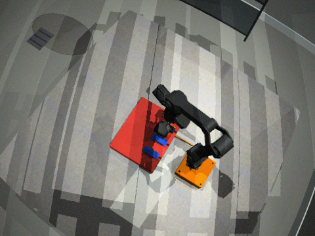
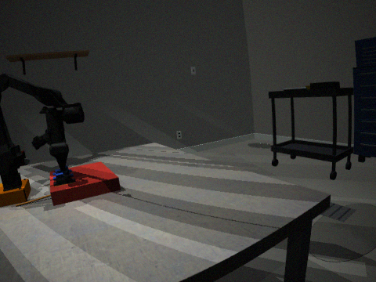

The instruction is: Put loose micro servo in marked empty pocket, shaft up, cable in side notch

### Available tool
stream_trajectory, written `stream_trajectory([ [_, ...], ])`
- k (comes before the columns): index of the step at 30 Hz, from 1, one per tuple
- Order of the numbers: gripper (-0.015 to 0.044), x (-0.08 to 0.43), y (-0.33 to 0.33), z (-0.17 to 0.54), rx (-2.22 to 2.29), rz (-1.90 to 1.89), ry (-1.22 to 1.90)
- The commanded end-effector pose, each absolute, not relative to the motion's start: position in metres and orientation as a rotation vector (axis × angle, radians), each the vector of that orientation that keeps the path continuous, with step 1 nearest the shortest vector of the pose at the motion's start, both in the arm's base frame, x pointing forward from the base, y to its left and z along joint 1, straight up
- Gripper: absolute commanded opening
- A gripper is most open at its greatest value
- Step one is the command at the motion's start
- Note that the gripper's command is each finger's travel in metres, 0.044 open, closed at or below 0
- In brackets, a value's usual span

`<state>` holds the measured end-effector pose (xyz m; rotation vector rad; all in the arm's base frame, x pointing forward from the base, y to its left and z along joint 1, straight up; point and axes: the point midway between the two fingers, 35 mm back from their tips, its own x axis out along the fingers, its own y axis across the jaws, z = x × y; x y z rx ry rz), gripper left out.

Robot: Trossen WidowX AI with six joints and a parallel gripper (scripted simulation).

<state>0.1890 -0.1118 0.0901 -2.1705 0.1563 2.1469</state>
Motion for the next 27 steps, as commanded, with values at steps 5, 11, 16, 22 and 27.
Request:
stream_trajectory([
  [5, 0.044, 0.25, -0.121, 0.131, -2.185, 2.135, 0.161],
  [11, 0.044, 0.28, -0.122, 0.148, -2.187, 2.134, 0.16],
  [16, 0.044, 0.276, -0.121, 0.168, -2.192, 2.133, 0.158],
  [22, 0.044, 0.27, -0.119, 0.194, -2.198, 2.132, 0.155],
  [27, 0.044, 0.27, -0.119, 0.194, -2.198, 2.132, 0.155],
])
